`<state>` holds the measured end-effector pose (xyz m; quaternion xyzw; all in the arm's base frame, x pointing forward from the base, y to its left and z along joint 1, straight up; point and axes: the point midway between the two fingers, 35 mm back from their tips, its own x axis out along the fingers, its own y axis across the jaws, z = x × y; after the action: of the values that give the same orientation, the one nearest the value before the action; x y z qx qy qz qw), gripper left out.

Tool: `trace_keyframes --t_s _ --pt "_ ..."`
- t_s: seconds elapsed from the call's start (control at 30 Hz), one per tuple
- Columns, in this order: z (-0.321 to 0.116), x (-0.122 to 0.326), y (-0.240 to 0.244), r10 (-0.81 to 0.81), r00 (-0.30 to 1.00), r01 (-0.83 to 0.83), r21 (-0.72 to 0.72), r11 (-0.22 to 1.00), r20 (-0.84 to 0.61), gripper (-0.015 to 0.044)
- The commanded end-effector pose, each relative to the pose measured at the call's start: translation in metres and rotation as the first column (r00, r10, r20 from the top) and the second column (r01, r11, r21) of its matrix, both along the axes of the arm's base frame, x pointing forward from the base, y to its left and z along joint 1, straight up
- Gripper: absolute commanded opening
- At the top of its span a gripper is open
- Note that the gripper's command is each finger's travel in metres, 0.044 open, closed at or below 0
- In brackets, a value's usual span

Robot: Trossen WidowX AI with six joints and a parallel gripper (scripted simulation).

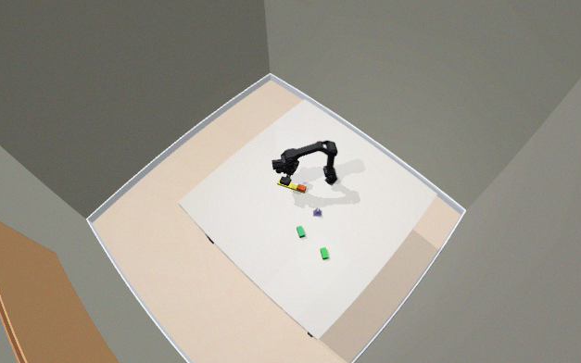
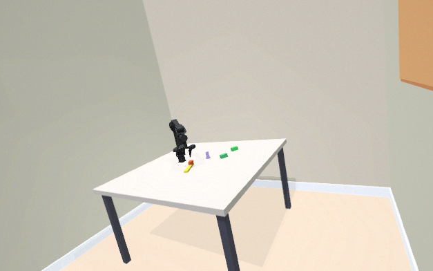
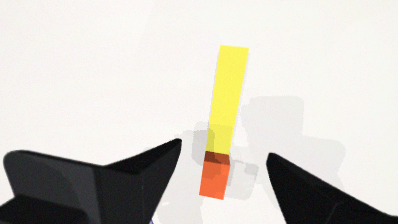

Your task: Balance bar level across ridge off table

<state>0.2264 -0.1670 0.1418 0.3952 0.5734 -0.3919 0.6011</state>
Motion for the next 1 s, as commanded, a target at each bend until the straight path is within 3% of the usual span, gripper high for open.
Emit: trace_keyframes --t_s 0.0,0.27,0.97 --pt "-0.015 -0.001 0.0 -0.004 1.0 0.004 0.003 1.0 -0.014 0.0315" --pt "-0.068 -0.001 0.0 -0.004 1.0 0.004 0.003 1.0 -0.014 0.0315" --pt "-0.093 0.0 0.0 -0.004 1.0 0.004 0.003 1.0 -0.014 0.0315"
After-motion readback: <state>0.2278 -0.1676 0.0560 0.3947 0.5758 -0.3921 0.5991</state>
